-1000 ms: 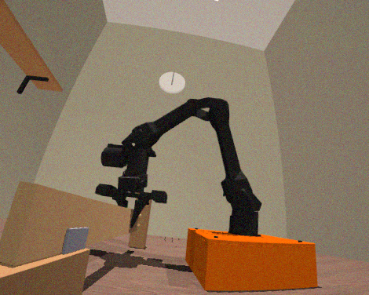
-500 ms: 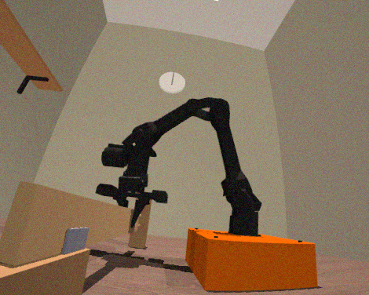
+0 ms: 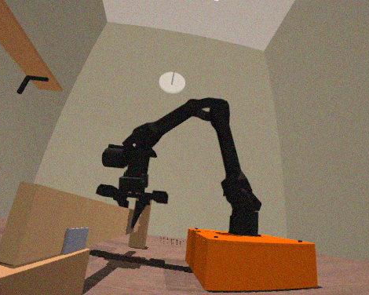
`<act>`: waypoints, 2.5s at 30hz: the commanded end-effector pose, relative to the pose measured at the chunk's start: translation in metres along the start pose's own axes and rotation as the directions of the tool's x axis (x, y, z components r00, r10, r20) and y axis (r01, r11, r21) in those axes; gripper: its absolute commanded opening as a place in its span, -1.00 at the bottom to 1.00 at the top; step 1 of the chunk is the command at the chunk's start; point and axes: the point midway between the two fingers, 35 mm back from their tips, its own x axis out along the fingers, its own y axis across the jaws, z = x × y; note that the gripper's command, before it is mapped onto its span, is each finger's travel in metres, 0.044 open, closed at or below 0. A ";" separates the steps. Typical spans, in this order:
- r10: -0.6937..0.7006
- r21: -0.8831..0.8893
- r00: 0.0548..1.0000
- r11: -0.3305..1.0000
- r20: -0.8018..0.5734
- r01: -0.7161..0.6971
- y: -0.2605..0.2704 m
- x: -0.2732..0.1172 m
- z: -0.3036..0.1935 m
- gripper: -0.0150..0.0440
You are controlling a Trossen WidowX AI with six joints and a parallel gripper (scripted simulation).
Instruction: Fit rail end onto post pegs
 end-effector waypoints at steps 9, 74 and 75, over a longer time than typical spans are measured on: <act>-0.011 -0.002 1.000 1.000 0.002 0.011 -0.001 -0.002 -0.004 -0.49; -0.011 -0.002 1.000 1.000 0.000 0.011 -0.003 -0.001 -0.023 -0.49; -0.011 -0.002 1.000 1.000 0.000 0.011 -0.003 -0.001 -0.023 -0.49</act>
